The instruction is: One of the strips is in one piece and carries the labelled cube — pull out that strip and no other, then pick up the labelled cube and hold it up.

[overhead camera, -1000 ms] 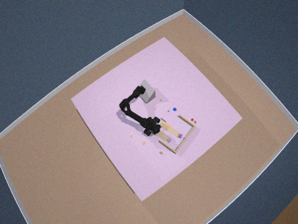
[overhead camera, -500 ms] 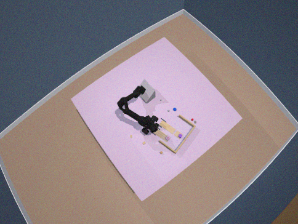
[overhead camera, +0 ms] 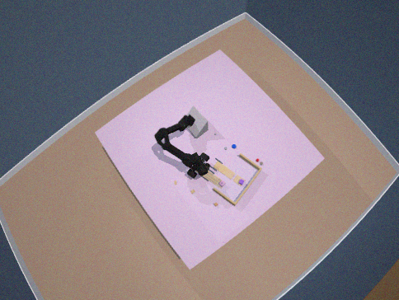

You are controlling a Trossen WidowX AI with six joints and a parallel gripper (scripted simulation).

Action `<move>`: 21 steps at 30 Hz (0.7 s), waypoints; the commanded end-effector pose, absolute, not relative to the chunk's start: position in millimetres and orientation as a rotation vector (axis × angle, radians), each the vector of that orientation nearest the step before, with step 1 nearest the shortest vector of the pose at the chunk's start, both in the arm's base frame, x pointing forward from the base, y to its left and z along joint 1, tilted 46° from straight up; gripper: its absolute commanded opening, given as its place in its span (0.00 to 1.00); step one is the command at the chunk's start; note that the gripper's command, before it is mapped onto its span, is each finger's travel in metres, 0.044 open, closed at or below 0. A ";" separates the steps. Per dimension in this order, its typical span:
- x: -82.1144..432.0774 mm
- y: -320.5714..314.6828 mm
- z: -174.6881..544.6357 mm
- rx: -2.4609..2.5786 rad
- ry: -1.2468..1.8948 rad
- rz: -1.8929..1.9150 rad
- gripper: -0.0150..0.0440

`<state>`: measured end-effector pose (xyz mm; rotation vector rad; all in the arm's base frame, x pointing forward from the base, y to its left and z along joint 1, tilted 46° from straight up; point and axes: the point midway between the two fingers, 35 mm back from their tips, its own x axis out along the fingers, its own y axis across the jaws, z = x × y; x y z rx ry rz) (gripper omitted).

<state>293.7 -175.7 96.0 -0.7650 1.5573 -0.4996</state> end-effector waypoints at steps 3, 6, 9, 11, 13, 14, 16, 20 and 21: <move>278.1 -180.9 92.4 -0.759 1.586 -0.500 0.25; 273.4 -181.3 93.0 -0.759 1.587 -0.500 0.25; 268.8 -181.7 93.7 -0.759 1.587 -0.500 0.25; 265.7 -181.9 94.1 -0.759 1.587 -0.500 0.25; 262.6 -182.2 94.5 -0.759 1.587 -0.500 0.25; 261.1 -182.3 94.7 -0.759 1.587 -0.500 0.25; 258.1 -182.5 95.1 -0.759 1.587 -0.500 0.25; 252.0 -183.0 95.9 -0.759 1.587 -0.500 0.25; 250.5 -183.2 96.1 -0.759 1.588 -0.500 0.25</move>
